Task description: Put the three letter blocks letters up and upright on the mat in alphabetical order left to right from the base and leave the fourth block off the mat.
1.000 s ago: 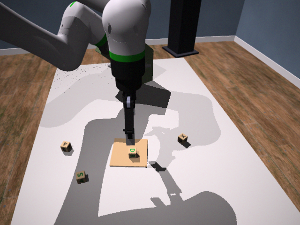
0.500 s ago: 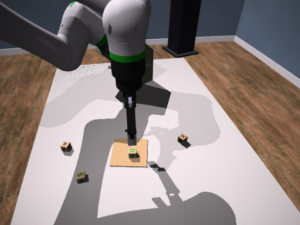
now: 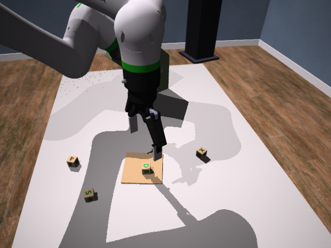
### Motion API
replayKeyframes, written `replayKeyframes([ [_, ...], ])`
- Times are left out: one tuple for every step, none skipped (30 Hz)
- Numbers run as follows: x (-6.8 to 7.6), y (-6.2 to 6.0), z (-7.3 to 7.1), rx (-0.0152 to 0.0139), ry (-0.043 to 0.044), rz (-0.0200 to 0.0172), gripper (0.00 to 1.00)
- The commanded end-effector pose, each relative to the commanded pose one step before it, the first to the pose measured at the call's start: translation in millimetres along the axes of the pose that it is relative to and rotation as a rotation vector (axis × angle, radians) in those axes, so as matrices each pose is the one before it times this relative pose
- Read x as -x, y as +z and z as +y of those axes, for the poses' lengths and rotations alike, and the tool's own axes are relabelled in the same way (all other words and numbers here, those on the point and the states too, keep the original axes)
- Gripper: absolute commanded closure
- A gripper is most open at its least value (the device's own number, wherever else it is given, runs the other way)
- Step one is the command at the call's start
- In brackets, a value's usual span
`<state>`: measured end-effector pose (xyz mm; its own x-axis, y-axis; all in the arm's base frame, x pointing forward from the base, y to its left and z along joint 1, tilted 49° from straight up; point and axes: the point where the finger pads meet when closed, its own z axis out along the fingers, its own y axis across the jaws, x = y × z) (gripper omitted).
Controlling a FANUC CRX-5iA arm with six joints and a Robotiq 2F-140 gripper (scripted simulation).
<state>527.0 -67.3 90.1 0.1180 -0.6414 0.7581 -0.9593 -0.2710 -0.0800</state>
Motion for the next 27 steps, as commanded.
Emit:
replayKeyframes([
  [0.09,2.54,-0.23,0.00383,-0.13864,-0.00653,0.00],
  [0.01,0.72,-0.01,0.00002,-0.03454,-0.00001,0.00],
  [0.01,0.73,-0.01,0.00002,-0.03464,-0.00002,0.00],
  [0.01,0.72,-0.01,0.00002,-0.03424,-0.00002,0.00],
  [0.01,0.70,0.00,0.00002,-0.03352,-0.00003,0.00],
  [0.01,0.73,0.00,0.00002,-0.03500,-0.00003,0.00],
  [0.02,0.70,0.00,0.00002,-0.03361,-0.00003,0.00],
  [0.02,0.71,0.00,0.00002,-0.03372,-0.00004,0.00],
  [0.02,0.74,0.00,0.00002,-0.03521,-0.00004,0.00],
  [0.00,0.00,0.00,0.00000,0.00000,0.00000,0.00],
  [0.00,0.00,0.00,0.00000,0.00000,0.00000,0.00],
  [0.06,2.02,0.00,0.00004,-0.09637,-0.00015,0.00],
  [0.02,0.45,0.00,0.00001,-0.02155,-0.00004,0.00],
  [0.02,0.50,0.00,0.00001,-0.02400,-0.00004,0.00],
  [0.02,0.67,0.00,0.00001,-0.03178,-0.00006,0.00],
  [0.03,0.73,0.00,0.00000,-0.03483,-0.00007,0.00],
  [0.03,0.72,0.00,0.00000,-0.03441,-0.00007,0.00],
  [0.03,0.71,0.00,0.00000,-0.03378,-0.00007,0.00],
  [0.03,0.73,0.00,-0.00001,-0.03463,-0.00008,0.00],
  [0.04,0.72,0.00,-0.00001,-0.03429,-0.00008,0.00],
  [0.04,0.72,0.00,-0.00001,-0.03430,-0.00008,0.00],
  [0.04,0.72,0.00,-0.00002,-0.03440,-0.00009,0.00],
  [0.04,0.72,0.00,-0.00002,-0.03433,-0.00009,0.00],
  [0.04,0.71,-0.01,-0.00003,-0.03405,-0.00009,0.00],
  [0.04,0.72,-0.01,-0.00003,-0.03453,-0.00009,0.00],
  [0.04,0.64,-0.01,-0.00003,-0.03069,-0.00009,0.00],
  [0.00,0.00,0.00,0.00000,0.00000,0.00000,0.00],
])
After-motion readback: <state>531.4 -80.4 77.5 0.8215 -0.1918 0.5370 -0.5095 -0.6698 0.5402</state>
